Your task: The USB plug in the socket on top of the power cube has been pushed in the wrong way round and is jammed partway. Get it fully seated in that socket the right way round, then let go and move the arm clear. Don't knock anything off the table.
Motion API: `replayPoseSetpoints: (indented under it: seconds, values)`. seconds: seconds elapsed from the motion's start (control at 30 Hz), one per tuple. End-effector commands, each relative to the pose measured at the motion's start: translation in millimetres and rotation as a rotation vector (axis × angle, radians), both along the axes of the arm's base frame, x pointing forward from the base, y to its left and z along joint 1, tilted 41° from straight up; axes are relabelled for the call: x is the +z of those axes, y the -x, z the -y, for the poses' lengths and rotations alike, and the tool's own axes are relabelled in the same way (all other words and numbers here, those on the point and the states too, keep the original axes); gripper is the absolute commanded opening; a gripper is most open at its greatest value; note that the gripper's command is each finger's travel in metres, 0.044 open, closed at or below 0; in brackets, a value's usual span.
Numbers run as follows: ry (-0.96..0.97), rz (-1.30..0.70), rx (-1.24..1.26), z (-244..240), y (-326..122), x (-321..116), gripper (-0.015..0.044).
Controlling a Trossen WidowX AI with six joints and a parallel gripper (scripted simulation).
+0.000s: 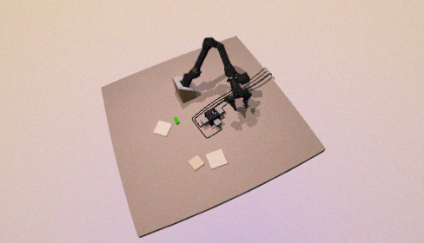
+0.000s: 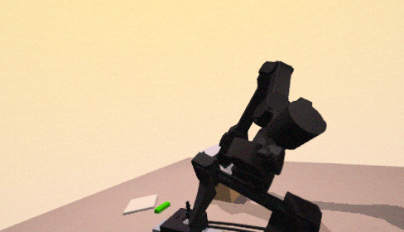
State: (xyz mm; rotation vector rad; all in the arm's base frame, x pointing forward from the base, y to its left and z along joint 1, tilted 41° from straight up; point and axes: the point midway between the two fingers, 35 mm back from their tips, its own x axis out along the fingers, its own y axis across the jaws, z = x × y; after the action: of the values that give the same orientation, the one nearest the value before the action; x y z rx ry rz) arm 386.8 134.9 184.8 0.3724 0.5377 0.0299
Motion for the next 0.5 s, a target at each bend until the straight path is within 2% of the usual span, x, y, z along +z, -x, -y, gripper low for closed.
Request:
replayPoseSetpoints:
  seconds: [0.0, 0.03, 0.27, 0.47]
  values:
    - [0.014, -0.005, 0.008, 1.0, -0.3, -1.2, 0.0426]
    - [0.055, -0.021, 0.034, 4.2, -0.9, -4.9, 0.044]
    - [0.498, -0.238, 0.44, 55.3, 4.5, -54.2, 0.044]
    - [0.704, -0.311, 0.909, 81.6, 25.5, -80.9, 0.044]
